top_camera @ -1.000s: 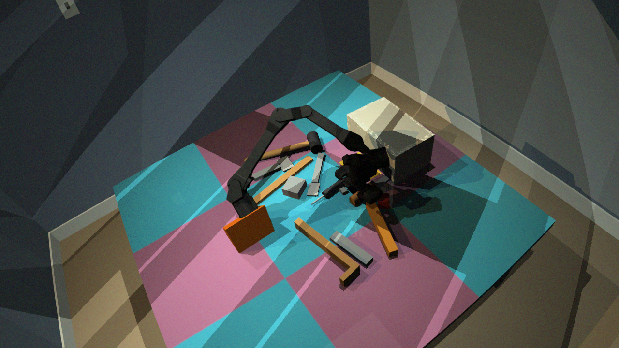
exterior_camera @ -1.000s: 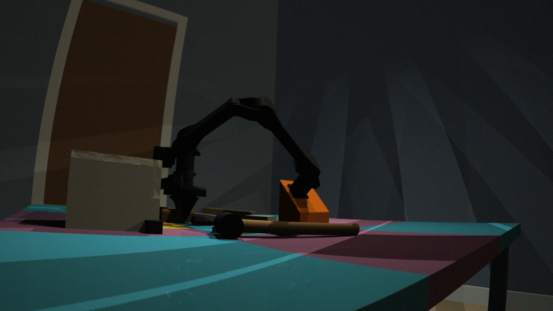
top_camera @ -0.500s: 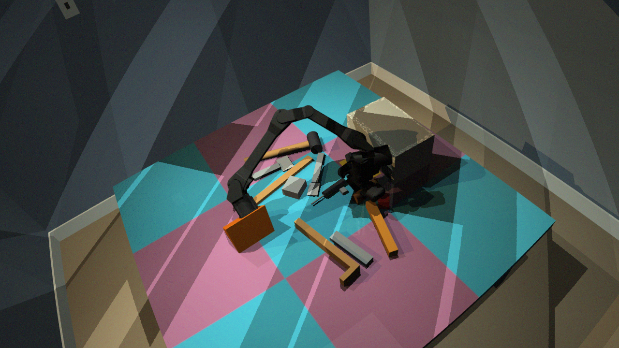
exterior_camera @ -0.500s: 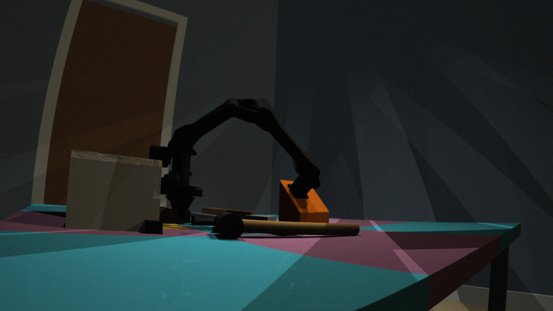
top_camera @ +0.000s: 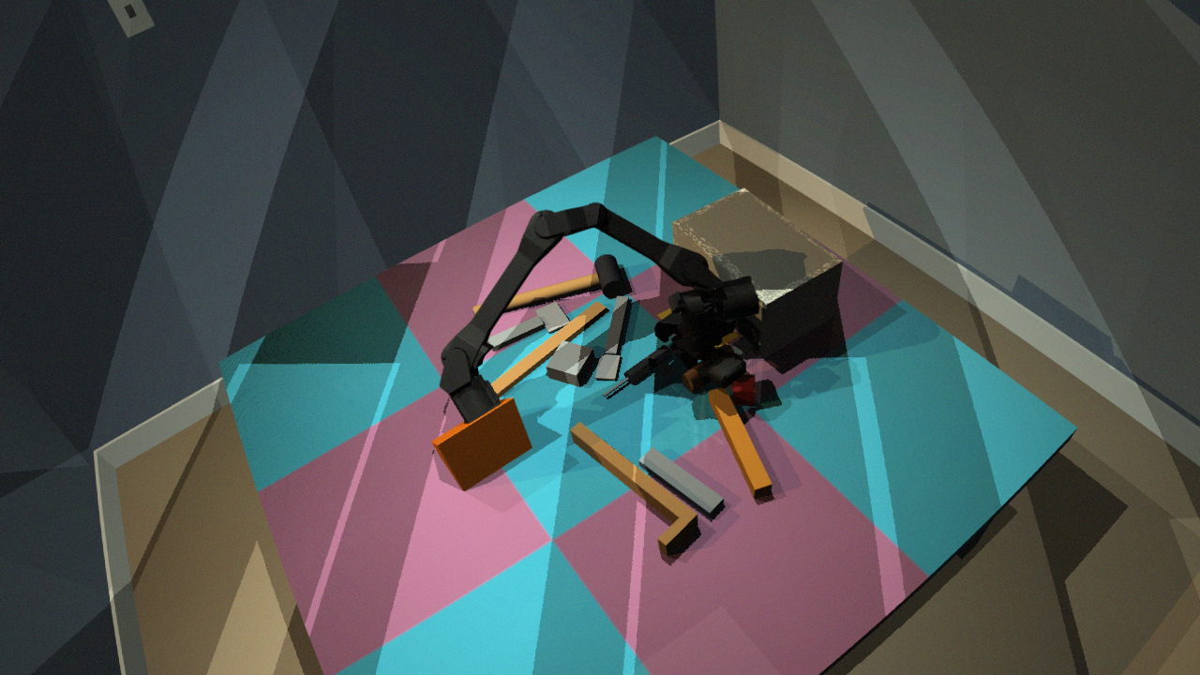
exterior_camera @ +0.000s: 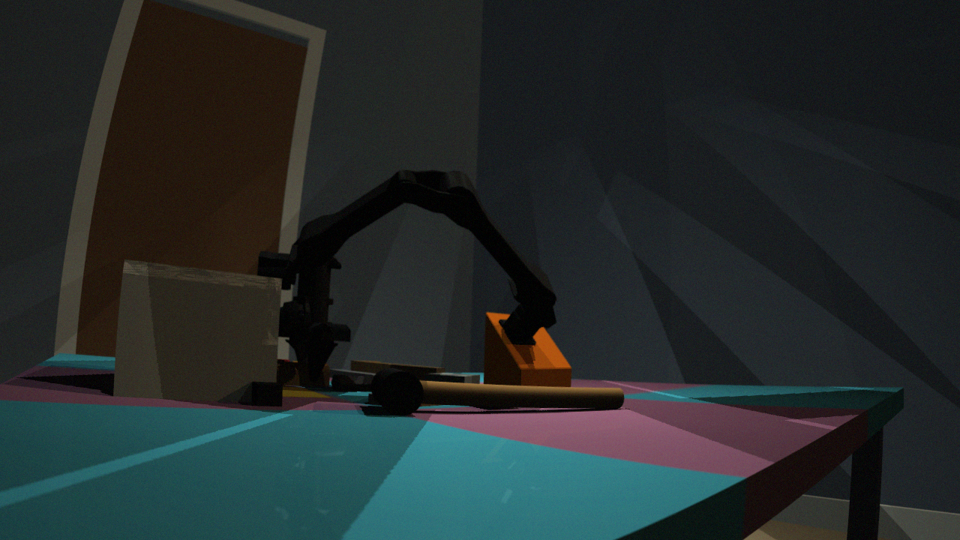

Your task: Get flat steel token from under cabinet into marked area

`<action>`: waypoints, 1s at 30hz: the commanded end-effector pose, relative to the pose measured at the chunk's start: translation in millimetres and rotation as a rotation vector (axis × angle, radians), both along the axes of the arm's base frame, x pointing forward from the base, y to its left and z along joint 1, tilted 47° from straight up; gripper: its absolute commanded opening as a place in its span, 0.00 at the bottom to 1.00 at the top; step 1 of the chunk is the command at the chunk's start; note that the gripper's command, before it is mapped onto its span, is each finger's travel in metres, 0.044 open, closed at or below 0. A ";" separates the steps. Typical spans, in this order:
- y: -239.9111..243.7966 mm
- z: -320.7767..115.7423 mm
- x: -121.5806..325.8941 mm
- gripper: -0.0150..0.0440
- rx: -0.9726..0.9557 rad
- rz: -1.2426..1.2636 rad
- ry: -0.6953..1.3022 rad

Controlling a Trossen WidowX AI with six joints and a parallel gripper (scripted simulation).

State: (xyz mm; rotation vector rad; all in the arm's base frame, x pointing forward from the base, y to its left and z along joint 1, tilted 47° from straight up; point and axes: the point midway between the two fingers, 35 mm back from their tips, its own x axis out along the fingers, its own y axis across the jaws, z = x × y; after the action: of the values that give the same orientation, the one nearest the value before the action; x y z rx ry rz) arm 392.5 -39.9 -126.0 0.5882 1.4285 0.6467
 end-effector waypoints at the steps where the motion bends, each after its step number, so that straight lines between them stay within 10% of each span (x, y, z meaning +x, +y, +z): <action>1: 7.0 5.7 1.6 0.25 0.007 0.004 -0.008; 30: 13.0 10.6 -10.9 0.25 0.008 0.004 -0.007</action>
State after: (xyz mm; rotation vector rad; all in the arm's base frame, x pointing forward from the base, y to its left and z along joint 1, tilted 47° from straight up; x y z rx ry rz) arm 385.3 -27.6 -115.0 0.5861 1.4252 0.6516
